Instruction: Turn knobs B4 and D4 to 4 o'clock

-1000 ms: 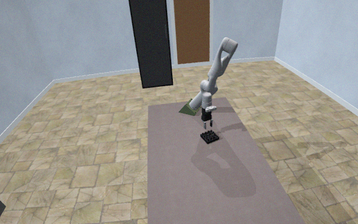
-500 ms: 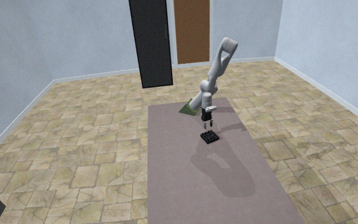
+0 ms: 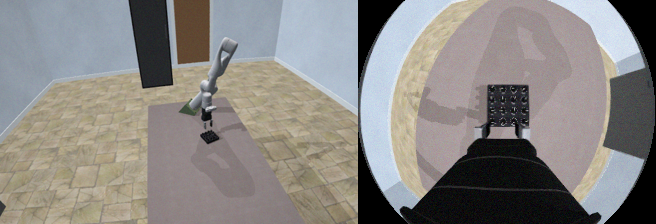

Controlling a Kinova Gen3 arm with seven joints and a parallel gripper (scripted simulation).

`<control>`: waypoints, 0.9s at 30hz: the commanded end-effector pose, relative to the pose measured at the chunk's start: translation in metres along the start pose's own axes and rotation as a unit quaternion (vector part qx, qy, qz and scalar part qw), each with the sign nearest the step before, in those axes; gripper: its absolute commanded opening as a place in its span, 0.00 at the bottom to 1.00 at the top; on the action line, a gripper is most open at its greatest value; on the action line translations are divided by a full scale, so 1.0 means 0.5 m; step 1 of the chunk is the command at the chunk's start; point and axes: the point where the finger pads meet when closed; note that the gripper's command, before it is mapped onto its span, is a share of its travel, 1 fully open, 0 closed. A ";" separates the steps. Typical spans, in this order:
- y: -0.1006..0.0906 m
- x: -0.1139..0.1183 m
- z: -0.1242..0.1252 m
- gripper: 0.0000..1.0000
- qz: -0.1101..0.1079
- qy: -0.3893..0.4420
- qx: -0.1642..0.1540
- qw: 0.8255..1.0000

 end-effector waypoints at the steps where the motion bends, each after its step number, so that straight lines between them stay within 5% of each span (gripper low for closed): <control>1: 0.000 0.001 0.000 1.00 0.000 0.000 0.000 1.000; 27: 0.000 -0.001 -0.025 1.00 0.000 0.000 0.001 1.000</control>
Point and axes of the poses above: the point where the finger pads meet when closed, its own y axis out along the fingers, its own x axis across the jaws, z = x × y, and after that the axes turned 4 degrees about -y, right-handed
